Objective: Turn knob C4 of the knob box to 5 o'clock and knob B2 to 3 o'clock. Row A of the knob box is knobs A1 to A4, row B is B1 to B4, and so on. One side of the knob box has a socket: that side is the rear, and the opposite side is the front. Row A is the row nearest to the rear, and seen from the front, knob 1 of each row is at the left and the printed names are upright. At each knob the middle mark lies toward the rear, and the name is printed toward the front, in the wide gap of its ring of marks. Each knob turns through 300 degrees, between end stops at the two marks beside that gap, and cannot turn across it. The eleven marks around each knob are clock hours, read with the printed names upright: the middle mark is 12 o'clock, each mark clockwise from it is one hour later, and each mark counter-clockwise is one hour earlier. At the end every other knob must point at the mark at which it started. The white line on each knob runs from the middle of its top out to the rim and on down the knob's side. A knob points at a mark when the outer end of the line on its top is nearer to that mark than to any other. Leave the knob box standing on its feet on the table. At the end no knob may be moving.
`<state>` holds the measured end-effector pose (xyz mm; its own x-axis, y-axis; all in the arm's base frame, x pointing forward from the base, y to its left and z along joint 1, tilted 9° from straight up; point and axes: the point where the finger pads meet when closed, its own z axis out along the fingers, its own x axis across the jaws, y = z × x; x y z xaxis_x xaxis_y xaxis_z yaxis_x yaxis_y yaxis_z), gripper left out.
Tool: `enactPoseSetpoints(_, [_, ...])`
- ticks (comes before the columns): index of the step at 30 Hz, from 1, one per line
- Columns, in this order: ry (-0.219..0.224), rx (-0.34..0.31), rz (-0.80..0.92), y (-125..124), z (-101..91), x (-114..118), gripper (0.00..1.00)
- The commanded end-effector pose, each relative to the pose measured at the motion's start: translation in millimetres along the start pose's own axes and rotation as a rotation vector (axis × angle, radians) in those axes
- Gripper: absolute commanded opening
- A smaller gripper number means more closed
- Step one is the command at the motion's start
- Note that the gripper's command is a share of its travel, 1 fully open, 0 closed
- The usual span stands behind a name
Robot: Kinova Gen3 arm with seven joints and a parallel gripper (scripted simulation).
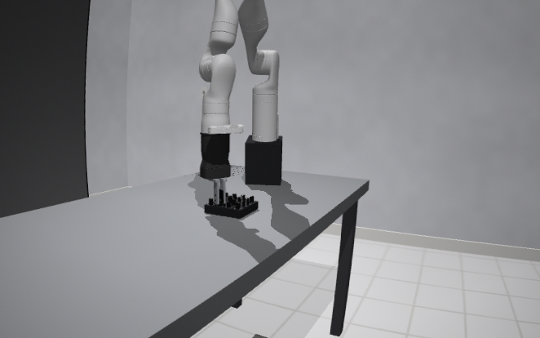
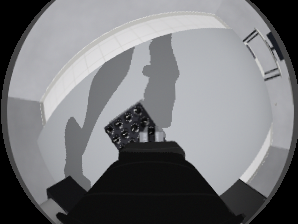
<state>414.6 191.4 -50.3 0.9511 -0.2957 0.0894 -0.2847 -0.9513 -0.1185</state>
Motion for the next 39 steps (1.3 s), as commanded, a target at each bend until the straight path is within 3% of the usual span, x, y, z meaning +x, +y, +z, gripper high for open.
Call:
enactPoseSetpoints(1, [0.002,0.0,0.033,-0.4,-0.6,0.3,0.3])
enactPoseSetpoints(39, [0.002,0.001,0.644,-0.4,-0.6,0.3,0.3])
